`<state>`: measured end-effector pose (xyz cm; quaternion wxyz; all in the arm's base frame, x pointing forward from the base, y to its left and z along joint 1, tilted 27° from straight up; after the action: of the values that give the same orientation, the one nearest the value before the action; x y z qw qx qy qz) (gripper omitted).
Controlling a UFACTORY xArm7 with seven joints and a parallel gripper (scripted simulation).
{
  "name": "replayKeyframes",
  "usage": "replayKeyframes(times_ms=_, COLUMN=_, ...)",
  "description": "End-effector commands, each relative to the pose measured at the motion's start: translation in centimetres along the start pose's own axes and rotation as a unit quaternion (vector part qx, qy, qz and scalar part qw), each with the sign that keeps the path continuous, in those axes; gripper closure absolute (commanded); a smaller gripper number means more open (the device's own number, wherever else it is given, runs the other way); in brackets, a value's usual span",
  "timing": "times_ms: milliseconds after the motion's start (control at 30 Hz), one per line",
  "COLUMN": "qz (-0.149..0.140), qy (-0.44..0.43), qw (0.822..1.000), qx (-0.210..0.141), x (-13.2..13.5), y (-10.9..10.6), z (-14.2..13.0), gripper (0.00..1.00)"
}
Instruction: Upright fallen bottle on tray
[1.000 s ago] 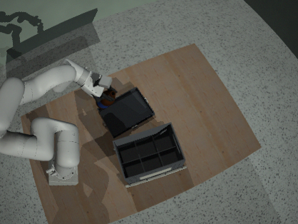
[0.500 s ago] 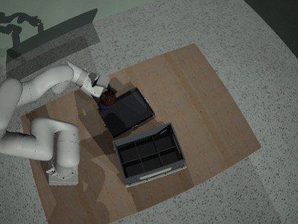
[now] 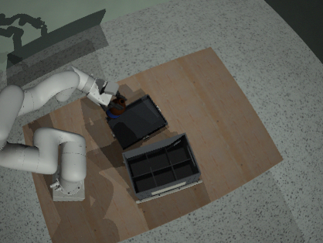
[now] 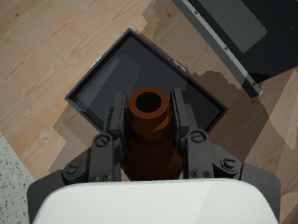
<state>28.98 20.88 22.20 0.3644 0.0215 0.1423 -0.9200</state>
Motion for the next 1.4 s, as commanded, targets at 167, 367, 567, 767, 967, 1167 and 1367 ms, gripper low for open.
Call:
replayKeyframes(times_ms=167, qz=0.001, qy=0.001, qw=1.0, qx=0.0, x=-0.1, y=-0.1, z=0.0, gripper=1.0)
replayKeyframes(times_ms=367, qz=0.001, qy=0.001, qw=1.0, qx=0.004, x=-0.1, y=-0.1, z=0.0, gripper=1.0)
replayKeyframes(times_ms=567, qz=0.001, qy=0.001, qw=1.0, qx=0.018, x=-0.1, y=-0.1, z=-0.2, gripper=1.0)
replayKeyframes(times_ms=767, qz=0.0, qy=0.001, qw=0.999, qx=0.034, x=-0.1, y=-0.2, z=-0.4, gripper=1.0)
replayKeyframes(times_ms=967, qz=0.0, qy=0.001, qw=0.999, qx=0.052, x=-0.1, y=-0.2, z=-0.6, gripper=1.0)
replayKeyframes(times_ms=1167, qz=0.0, qy=0.001, qw=0.997, qx=0.071, x=-0.1, y=-0.1, z=-0.9, gripper=1.0)
replayKeyframes(times_ms=1367, qz=0.0, qy=0.001, qw=0.997, qx=0.08, x=-0.1, y=-0.1, z=-1.0, gripper=1.0)
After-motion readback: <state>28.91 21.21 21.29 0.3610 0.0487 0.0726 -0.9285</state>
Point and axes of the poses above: the point where the finger pads meet when closed, its own y axis out along the fingers, its own x axis across the jaws, z = x × y, the point moved 6 cm from there along -y, back along the fingers, and after that the axes turned 1 degree about -y, right-handed, at the moved point
